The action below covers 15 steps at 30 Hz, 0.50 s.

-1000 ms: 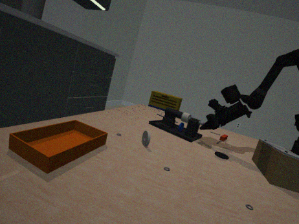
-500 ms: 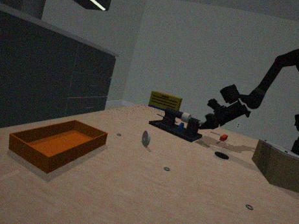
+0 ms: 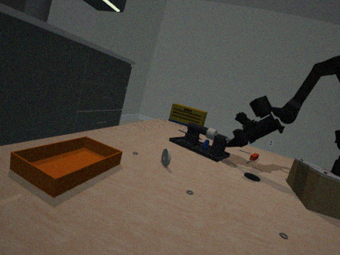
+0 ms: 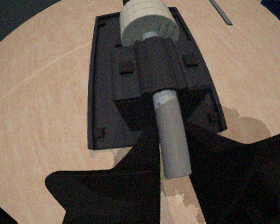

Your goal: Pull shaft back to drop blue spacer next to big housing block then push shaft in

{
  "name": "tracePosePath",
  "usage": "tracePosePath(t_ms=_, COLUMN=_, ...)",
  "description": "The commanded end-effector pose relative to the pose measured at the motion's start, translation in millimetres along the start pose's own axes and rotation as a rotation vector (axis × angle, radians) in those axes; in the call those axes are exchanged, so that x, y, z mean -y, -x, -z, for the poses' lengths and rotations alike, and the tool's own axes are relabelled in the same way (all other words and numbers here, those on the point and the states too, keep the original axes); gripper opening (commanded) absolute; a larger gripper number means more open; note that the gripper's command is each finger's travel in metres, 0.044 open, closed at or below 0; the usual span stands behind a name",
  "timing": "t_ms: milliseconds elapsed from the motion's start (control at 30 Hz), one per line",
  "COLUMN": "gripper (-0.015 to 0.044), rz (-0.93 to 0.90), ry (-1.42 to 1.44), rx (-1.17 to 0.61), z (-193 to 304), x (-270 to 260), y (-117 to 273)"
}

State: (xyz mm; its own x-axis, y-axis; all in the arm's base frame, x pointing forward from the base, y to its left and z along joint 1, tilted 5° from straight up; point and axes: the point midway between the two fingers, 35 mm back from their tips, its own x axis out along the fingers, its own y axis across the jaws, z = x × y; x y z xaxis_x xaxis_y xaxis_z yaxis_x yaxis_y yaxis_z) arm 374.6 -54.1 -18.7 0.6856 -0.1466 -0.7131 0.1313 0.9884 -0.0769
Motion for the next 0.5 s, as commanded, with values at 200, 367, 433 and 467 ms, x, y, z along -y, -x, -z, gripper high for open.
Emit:
tracePosePath(t_ms=200, gripper=0.0105, rz=0.0, ry=0.0, rx=-0.001, z=0.0, x=0.0, y=-0.1)
tracePosePath(t_ms=367, gripper=0.0236, rz=0.0, ry=0.0, rx=-0.001, z=0.0, x=0.0, y=-0.1)
tracePosePath(t_ms=433, gripper=0.0289, rz=0.0, ry=0.0, rx=-0.001, z=0.0, x=0.0, y=-0.1)
tracePosePath(t_ms=467, gripper=0.0315, rz=0.0, ry=0.0, rx=-0.001, z=0.0, x=0.0, y=-0.1)
